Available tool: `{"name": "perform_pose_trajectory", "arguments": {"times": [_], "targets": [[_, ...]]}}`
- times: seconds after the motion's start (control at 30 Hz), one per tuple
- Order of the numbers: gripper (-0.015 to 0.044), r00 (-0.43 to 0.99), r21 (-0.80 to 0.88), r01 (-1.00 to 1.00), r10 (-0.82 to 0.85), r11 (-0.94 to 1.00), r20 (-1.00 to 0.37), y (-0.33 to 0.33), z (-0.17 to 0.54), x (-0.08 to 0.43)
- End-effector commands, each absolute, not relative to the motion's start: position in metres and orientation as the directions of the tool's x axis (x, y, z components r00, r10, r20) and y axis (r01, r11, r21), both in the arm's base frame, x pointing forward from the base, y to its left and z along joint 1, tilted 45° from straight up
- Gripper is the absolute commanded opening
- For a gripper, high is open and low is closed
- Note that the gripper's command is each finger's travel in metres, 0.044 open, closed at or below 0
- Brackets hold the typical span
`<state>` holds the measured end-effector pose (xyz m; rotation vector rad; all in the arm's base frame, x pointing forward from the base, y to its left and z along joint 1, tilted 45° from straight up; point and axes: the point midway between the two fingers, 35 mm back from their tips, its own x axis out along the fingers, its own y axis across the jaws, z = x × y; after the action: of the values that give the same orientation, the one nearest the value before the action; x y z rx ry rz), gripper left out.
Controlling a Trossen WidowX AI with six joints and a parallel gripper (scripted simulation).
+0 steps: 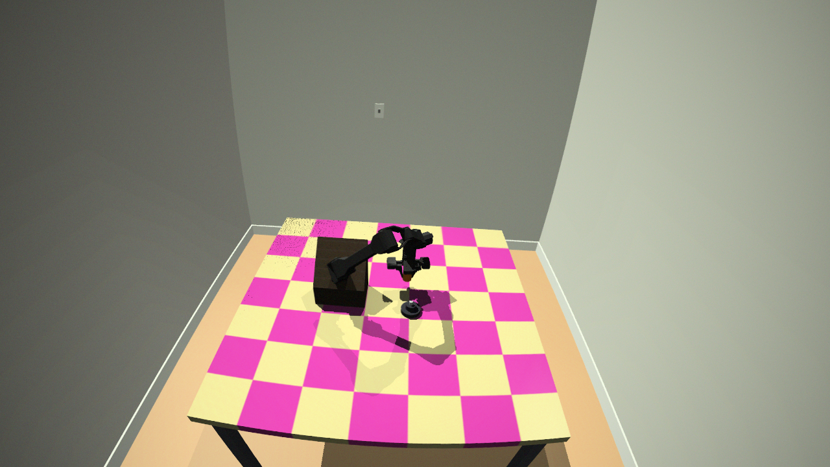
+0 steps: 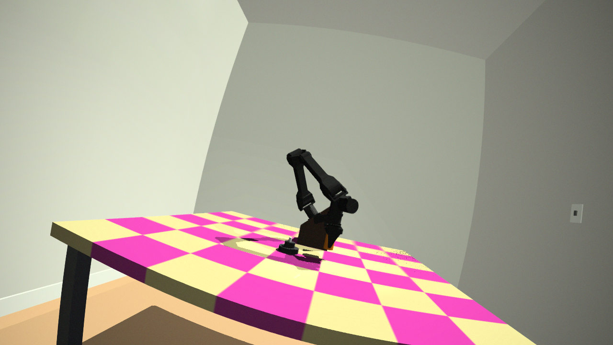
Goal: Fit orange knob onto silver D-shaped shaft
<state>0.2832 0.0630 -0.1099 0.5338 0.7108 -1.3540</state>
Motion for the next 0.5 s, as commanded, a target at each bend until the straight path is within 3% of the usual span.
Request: {"name": "perform_pose_trajectory", "arguments": {"times": [0.0,0.47], "targets": [[0.0000,0.074,-0.038,0.988,-0.679,0.149,-0.730,0.086,-0.088,0.283],[0.0000,0.073,-0.027,0.991,-0.695,0.131,-0.715,0.124,-0.039,0.271]]}}
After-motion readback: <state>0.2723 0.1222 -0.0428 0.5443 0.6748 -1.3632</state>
